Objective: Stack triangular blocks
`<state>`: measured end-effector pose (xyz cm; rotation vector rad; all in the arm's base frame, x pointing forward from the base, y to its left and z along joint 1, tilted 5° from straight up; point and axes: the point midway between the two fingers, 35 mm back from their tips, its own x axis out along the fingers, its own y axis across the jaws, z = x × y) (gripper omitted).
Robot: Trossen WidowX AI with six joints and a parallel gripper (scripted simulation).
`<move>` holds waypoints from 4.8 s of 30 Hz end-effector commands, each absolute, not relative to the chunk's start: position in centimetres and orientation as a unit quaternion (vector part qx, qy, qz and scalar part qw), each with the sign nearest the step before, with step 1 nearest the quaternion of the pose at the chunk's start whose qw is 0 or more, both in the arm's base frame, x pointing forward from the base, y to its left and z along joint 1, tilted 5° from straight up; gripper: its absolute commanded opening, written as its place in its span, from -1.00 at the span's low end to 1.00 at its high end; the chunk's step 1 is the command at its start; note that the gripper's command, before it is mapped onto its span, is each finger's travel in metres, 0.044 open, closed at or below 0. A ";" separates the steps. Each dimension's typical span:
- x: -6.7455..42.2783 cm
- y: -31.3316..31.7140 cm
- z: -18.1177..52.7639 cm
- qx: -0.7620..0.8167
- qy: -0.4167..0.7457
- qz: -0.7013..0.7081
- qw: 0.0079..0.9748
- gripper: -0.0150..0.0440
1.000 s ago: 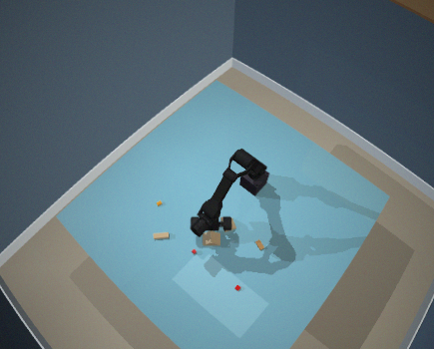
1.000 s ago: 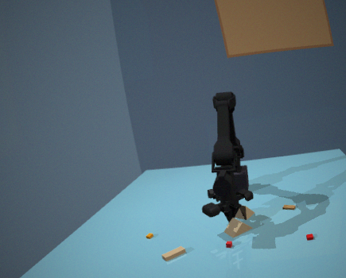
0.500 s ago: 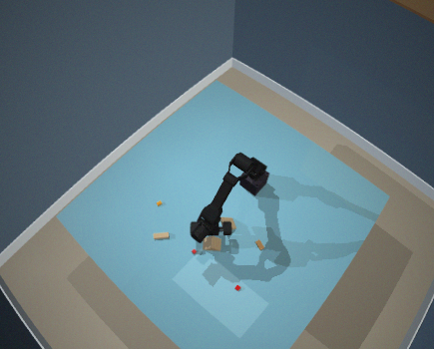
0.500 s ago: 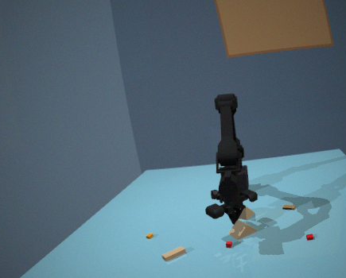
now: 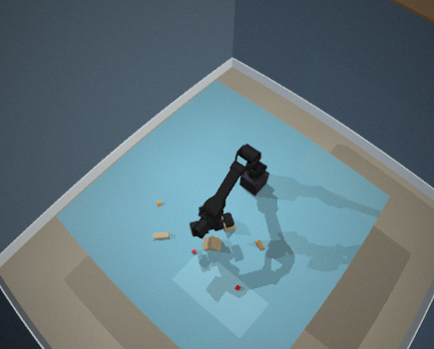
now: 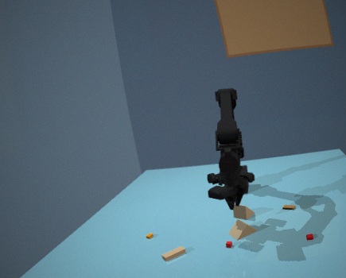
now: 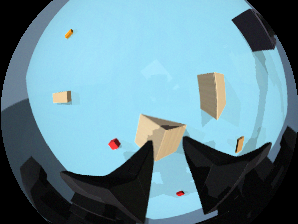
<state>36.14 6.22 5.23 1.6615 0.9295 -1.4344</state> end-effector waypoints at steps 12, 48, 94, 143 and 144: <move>36.0 8.6 5.6 0.166 0.617 -0.174 0.750 1.00; 35.4 12.0 6.4 -0.655 0.434 0.402 0.470 1.00; 38.5 10.5 -2.6 -0.772 0.308 0.490 0.264 1.00; 37.7 9.8 7.2 -0.769 0.316 0.484 0.274 -0.49; 37.7 9.8 7.2 -0.765 0.323 0.479 0.285 -0.49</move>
